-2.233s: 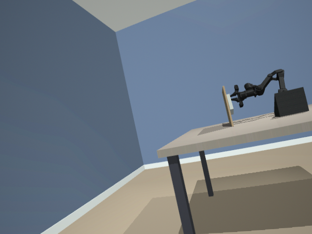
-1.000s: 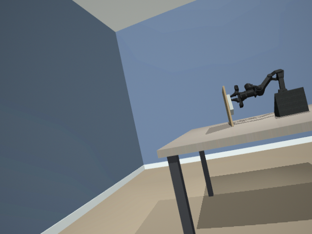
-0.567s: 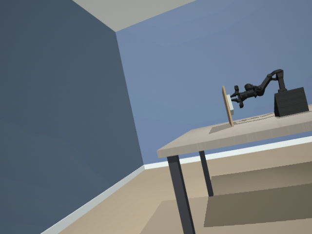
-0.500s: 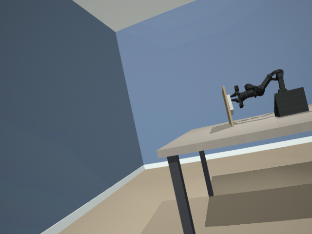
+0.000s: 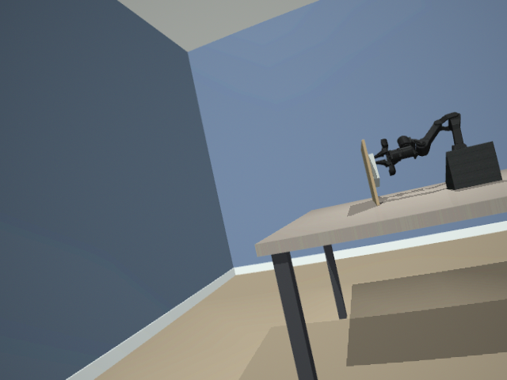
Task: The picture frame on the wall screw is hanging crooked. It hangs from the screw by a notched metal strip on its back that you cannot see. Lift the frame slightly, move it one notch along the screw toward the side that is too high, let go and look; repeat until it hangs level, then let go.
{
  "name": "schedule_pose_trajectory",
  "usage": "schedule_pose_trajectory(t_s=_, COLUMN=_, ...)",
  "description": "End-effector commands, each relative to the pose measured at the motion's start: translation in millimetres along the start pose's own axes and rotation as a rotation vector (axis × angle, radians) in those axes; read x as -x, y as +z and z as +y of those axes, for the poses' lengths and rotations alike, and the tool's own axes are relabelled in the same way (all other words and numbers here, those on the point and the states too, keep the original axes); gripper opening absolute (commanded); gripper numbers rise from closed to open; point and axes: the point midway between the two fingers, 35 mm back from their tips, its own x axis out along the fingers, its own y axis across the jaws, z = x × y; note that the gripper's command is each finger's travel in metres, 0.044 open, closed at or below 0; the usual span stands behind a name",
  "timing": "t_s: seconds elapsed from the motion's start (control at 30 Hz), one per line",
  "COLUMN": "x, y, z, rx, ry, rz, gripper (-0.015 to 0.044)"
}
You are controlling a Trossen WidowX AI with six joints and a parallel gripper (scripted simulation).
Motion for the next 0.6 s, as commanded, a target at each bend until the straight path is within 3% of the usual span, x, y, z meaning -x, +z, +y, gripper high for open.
schedule_pose_trajectory(t_s=0.0, x=0.0, y=0.2, z=-0.1, rx=0.017, ry=0.001, rz=-0.001, gripper=0.0)
schedule_pose_trajectory(t_s=0.57, x=0.0, y=-0.1, z=0.3, rx=0.139, ry=0.002, rz=-0.002, gripper=0.0)
